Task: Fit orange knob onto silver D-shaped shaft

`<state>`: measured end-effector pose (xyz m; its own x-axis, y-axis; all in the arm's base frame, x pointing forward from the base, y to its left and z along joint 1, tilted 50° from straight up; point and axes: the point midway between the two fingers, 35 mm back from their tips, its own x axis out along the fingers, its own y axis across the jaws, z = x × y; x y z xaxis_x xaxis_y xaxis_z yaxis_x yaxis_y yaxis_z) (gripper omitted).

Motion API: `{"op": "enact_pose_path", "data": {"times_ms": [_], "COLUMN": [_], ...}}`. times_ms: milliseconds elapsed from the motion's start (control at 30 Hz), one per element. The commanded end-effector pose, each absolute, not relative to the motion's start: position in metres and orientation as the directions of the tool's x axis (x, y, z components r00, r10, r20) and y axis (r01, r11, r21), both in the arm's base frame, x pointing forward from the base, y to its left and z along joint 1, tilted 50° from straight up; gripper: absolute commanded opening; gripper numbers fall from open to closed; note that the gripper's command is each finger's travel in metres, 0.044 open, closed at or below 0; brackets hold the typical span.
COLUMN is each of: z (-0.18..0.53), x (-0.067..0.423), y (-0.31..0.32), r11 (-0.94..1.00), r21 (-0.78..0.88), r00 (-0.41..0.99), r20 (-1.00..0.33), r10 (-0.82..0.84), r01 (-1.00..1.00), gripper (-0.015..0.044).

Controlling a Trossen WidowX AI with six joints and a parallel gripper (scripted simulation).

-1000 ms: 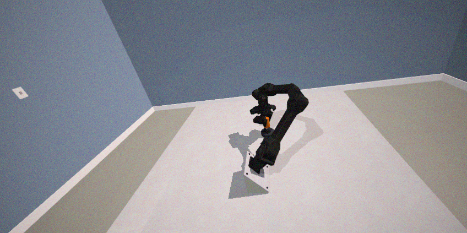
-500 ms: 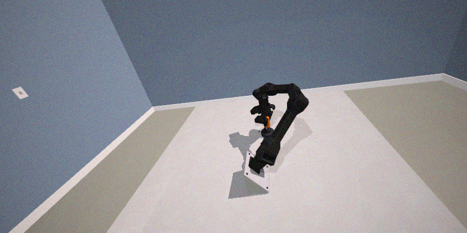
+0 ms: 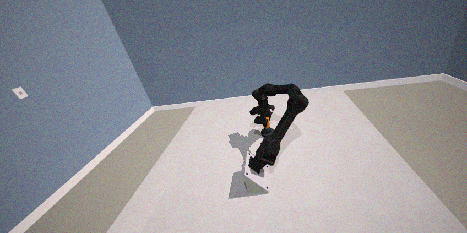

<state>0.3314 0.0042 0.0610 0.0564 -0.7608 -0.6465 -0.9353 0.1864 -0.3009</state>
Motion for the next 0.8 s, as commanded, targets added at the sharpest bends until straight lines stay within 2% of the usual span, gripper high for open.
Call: {"op": "enact_pose_path", "data": {"times_ms": [0, 767], "z": [0.0605, 0.0604], "x": [0.3316, 0.3316], "y": [0.0043, 0.0042], "r11": [0.183, 0.189], "r21": [-0.301, -0.308], "r00": [0.061, 0.061], "r20": [-0.649, -0.649], "r10": [-0.758, -0.758], "r01": [-0.936, -0.932], "gripper": [0.0, 0.0]}}
